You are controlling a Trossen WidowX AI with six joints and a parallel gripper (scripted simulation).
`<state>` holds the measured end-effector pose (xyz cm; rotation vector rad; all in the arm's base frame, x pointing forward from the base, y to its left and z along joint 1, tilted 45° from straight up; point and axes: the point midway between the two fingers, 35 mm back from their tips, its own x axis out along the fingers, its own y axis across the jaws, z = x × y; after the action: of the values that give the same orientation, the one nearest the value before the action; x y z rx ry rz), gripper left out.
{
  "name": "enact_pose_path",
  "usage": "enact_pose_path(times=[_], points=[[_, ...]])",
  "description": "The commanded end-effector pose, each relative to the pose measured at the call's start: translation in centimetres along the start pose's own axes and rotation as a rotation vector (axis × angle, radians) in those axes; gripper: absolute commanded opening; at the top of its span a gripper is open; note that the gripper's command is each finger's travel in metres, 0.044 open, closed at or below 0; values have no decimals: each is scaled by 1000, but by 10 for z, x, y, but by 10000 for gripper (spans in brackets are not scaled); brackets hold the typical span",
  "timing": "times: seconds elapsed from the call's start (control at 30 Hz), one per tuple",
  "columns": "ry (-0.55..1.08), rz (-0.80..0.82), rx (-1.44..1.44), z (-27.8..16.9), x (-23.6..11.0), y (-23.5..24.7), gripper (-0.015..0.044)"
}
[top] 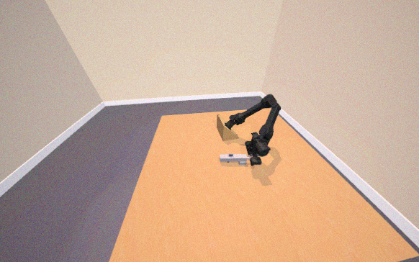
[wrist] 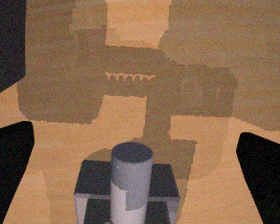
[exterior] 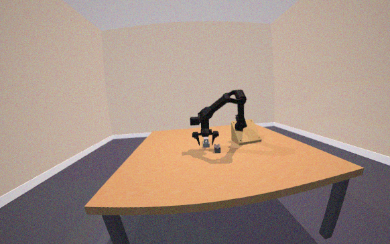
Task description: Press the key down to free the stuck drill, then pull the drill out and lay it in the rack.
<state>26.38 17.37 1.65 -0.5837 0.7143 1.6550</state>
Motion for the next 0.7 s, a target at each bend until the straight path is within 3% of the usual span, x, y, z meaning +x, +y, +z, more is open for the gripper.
enact_pose_path(times=[0.0, 0.2, 0.67], points=[[-2, 8, 5, -2, 8, 3, 440], [-2, 8, 5, -3, 13, 3, 440], [0, 3, 1, -3, 10, 1, 72]])
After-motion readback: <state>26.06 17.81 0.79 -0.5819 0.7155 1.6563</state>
